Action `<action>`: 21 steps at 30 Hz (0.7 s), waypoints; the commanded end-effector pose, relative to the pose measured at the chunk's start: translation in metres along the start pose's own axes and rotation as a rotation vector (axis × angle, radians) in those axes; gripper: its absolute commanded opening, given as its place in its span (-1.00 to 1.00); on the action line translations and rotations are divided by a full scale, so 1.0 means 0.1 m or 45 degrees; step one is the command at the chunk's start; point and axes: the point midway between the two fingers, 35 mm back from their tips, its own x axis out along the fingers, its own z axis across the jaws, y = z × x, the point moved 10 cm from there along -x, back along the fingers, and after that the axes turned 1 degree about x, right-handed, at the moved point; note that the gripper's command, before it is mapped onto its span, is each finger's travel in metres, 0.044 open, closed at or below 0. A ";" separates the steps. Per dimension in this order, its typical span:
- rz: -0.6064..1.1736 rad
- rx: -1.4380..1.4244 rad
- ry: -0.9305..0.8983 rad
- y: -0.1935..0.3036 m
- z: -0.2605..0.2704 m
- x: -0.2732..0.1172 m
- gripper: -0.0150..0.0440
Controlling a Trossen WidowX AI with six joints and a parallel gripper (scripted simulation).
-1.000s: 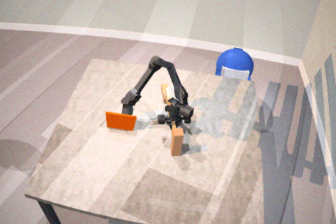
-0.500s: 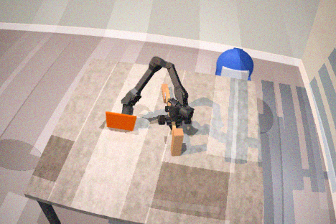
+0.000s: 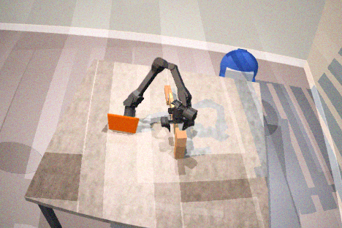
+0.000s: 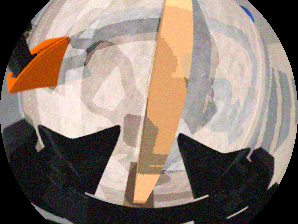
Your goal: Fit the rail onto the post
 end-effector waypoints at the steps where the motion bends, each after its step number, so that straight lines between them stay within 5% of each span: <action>1: 0.000 -0.001 0.001 0.00 0.00 0.00 1.00; 21: 0.003 -0.001 0.008 -0.30 0.02 -0.30 1.00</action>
